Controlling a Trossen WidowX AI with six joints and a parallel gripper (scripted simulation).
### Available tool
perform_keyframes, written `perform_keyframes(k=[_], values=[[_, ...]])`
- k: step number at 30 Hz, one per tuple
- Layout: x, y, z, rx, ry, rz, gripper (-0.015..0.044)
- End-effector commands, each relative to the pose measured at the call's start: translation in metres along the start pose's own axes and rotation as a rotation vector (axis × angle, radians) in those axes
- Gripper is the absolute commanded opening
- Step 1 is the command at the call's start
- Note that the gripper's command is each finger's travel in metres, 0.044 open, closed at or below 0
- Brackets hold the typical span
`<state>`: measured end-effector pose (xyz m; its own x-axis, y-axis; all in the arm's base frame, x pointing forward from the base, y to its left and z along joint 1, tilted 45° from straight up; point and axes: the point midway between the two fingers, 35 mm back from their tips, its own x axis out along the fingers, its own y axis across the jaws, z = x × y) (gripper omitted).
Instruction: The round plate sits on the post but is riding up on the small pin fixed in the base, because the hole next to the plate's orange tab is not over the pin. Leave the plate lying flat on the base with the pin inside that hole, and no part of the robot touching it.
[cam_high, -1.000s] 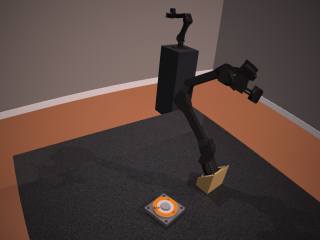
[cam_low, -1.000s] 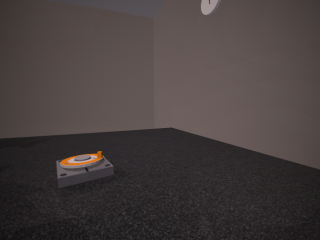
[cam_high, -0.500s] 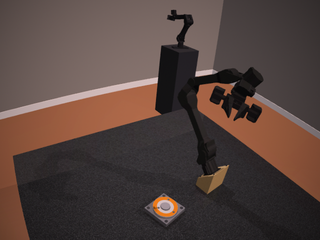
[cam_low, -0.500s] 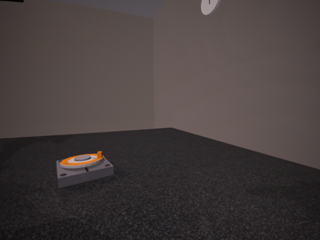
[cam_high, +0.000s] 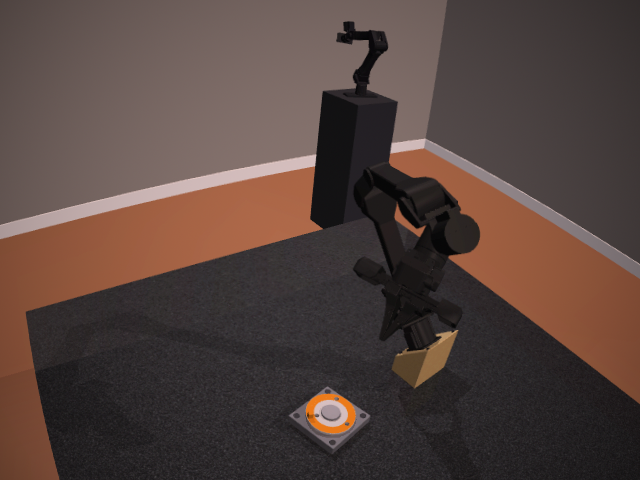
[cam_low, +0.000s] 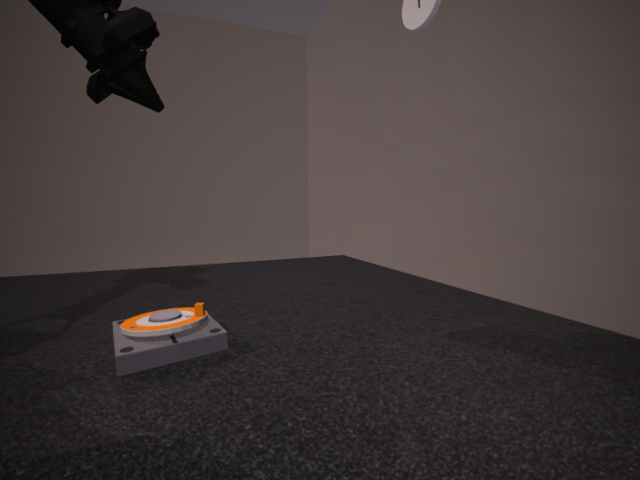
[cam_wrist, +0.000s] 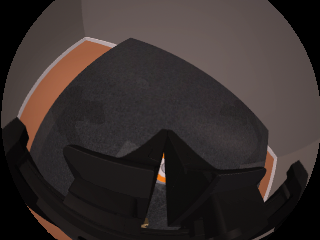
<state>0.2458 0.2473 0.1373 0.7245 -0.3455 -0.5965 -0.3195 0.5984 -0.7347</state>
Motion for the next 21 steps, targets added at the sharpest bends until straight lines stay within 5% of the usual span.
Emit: perform_keyframes(k=[1, 10, 21], values=[[0.059, -0.018, -0.022, 0.061, 0.211, -0.019, 0.0000], [0.156, -0.061, -0.090, 0.292, 0.612, -0.059, 0.0000], [0.190, -0.078, -0.134, 0.418, 0.798, -0.077, 0.0000]])
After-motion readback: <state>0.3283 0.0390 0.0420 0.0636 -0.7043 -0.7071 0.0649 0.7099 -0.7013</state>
